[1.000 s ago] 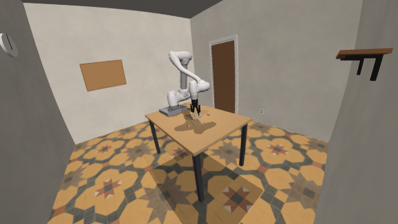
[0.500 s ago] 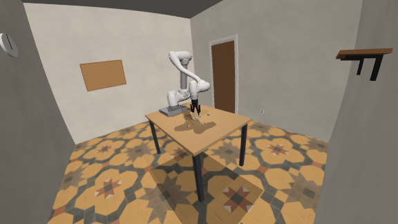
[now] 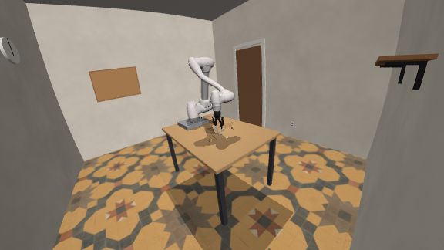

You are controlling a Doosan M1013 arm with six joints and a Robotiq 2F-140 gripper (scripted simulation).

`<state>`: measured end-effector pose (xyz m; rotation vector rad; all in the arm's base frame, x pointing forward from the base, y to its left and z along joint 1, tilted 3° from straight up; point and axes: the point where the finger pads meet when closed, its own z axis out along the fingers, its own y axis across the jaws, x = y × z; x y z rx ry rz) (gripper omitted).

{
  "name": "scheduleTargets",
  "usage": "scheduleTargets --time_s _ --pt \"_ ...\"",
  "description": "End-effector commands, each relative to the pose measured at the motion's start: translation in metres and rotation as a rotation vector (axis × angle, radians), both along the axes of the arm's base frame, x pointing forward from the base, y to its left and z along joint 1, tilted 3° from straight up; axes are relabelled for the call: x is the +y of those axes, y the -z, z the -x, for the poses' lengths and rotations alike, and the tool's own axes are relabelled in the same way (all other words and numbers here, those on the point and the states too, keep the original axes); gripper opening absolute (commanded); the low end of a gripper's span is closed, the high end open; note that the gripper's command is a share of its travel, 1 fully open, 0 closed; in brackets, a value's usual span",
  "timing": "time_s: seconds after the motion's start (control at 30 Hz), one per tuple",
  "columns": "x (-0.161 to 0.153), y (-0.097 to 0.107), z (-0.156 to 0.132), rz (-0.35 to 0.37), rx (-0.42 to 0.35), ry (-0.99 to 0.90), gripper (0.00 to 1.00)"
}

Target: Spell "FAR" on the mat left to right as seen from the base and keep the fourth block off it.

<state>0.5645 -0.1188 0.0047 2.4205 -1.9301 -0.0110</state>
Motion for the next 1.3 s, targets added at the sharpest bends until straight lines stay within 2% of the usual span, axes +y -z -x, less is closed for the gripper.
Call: scheduleTargets --time_s 0.0,1.27 --pt "-0.0013 0.005 0.0034 0.001 0.006 0.004 0.37" --pt "-0.0025 0.0048 0.0067 0.001 0.006 0.004 0.37"
